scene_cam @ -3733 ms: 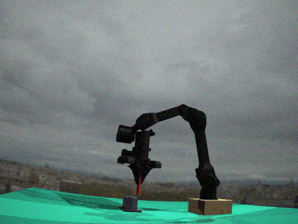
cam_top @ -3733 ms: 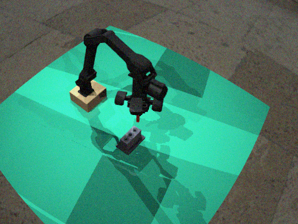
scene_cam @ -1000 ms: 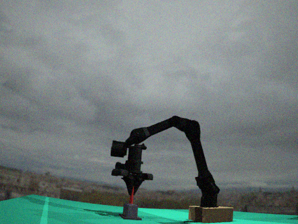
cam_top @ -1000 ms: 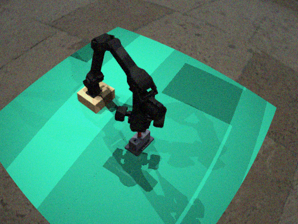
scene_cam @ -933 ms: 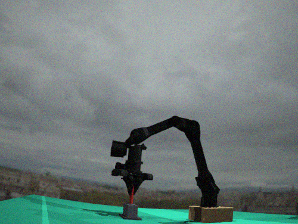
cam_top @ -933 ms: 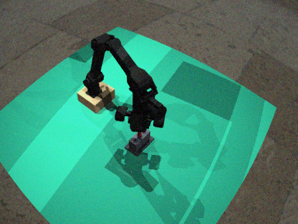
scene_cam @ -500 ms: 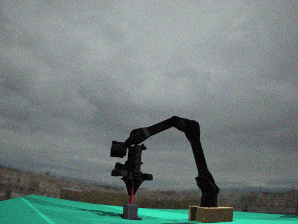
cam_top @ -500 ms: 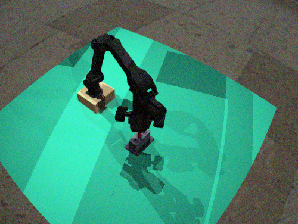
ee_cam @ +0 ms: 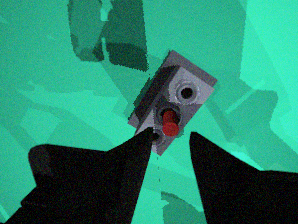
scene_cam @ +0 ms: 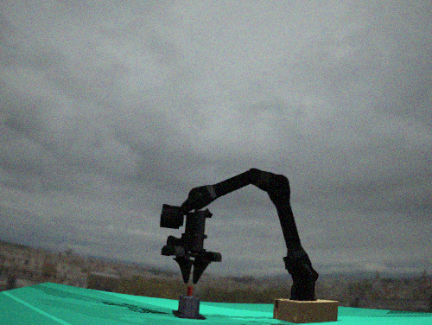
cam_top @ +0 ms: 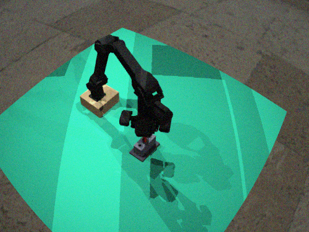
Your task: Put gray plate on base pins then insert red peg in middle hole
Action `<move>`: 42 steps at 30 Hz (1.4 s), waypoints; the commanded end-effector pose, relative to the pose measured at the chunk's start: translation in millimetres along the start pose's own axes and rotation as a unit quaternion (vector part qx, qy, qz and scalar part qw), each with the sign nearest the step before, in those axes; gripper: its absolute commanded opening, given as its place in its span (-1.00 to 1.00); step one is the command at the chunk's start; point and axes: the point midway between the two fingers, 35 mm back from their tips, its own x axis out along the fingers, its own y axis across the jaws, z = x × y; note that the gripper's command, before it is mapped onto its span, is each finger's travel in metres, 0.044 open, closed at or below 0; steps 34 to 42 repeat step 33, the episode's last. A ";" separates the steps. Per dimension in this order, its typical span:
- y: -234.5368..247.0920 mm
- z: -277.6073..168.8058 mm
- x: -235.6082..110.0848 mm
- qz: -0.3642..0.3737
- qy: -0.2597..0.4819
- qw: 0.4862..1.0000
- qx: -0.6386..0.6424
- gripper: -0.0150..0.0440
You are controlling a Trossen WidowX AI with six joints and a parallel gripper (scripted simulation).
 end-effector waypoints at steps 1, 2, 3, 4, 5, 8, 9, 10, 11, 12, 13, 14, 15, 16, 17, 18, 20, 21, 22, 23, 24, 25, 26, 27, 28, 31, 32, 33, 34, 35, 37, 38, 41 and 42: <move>0.0 0.1 -0.2 0.000 0.000 1.000 0.000 0.02; 0.0 0.1 -0.2 0.000 0.000 1.000 0.000 0.02; 0.0 0.1 -0.2 0.000 0.000 1.000 0.000 0.02; 0.0 0.1 -0.2 0.000 0.000 1.000 0.000 0.02; 0.0 0.1 -0.2 0.000 0.000 1.000 0.000 0.02; 0.0 0.1 -1.1 0.000 0.000 1.000 0.000 0.02; 0.0 0.1 -1.9 0.001 0.000 1.000 0.000 0.02; 0.0 0.1 -2.9 0.001 0.000 1.000 -0.001 0.02; 0.0 0.1 -3.7 0.001 0.000 1.000 -0.001 0.02; -0.2 0.1 -4.3 0.001 0.001 1.000 -0.001 0.02; -0.5 0.0 -4.7 0.001 0.001 1.000 -0.001 0.02; -0.7 0.0 -5.1 0.001 0.001 1.000 -0.001 0.02; -0.8 0.0 -5.5 0.001 0.001 1.000 -0.001 0.02; -0.9 0.1 -5.9 0.001 0.001 1.000 -0.001 0.02; -1.1 0.1 -6.3 0.001 0.001 1.000 -0.001 0.02; -1.2 0.1 -6.7 0.001 0.001 1.000 -0.001 0.02; -1.4 0.2 -7.5 0.001 0.001 1.000 -0.001 0.02; -1.5 0.2 -7.9 0.001 0.001 1.000 -0.001 0.02; -1.7 0.3 -8.4 0.001 0.001 1.000 -0.001 0.02; -1.8 0.3 -8.8 0.001 0.001 1.000 -0.001 0.02; -1.9 0.4 -9.2 0.001 0.001 1.000 -0.001 0.02; -2.0 0.4 -9.6 0.001 0.001 1.000 -0.001 0.02; -2.2 0.4 -10.0 0.001 0.001 1.000 -0.001 0.02; -2.3 0.5 -10.4 0.001 0.001 1.000 -0.001 0.02; -2.4 0.5 -10.8 0.001 0.001 1.000 -0.001 0.02; -2.8 0.6 -12.1 0.001 0.001 1.000 -0.001 0.02; -2.9 0.6 -12.5 0.001 0.001 1.000 -0.001 0.02; -3.0 0.7 -12.9 0.001 0.001 1.000 -0.001 0.02; -3.0 0.7 -12.9 0.001 0.001 1.000 -0.001 0.02; -3.0 0.7 -12.9 0.001 0.001 1.000 -0.001 0.02; -3.0 0.7 -12.9 0.001 0.001 1.000 -0.001 0.02; -3.0 0.7 -12.9 0.001 0.001 1.000 -0.001 0.02; -3.0 0.7 -12.9 0.001 0.001 1.000 -0.001 0.02; -3.0 0.7 -12.9 0.001 0.001 1.000 -0.001 0.02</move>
